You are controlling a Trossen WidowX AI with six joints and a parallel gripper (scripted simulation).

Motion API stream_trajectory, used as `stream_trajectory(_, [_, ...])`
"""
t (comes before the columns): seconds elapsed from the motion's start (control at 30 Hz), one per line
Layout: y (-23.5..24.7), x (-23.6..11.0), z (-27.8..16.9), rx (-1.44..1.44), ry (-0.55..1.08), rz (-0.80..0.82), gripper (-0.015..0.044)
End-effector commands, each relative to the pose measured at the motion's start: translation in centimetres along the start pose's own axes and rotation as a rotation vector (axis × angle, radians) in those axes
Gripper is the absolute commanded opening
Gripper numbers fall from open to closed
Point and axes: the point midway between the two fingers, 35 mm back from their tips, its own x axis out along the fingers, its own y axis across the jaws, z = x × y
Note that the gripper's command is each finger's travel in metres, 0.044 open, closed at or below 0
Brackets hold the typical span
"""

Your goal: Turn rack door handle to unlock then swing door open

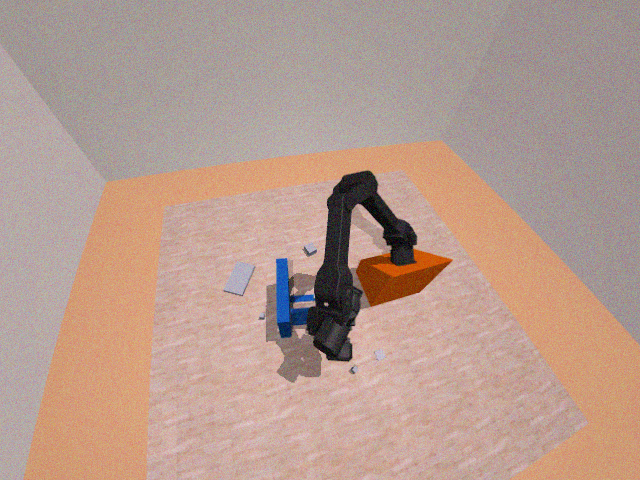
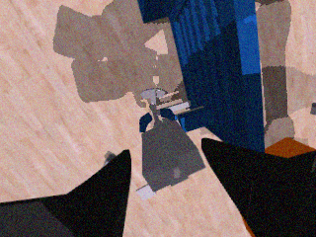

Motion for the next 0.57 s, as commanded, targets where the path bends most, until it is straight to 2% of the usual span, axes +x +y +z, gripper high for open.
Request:
stream_trajectory(0.0, [0.1, -1.2, 0.1, 0.005, 0.0, 0.006, 0.0285])
stream_trajectory(0.53, [0.0, -4.7, 0.0, 0.005, 0.001, 0.007, 0.0285])
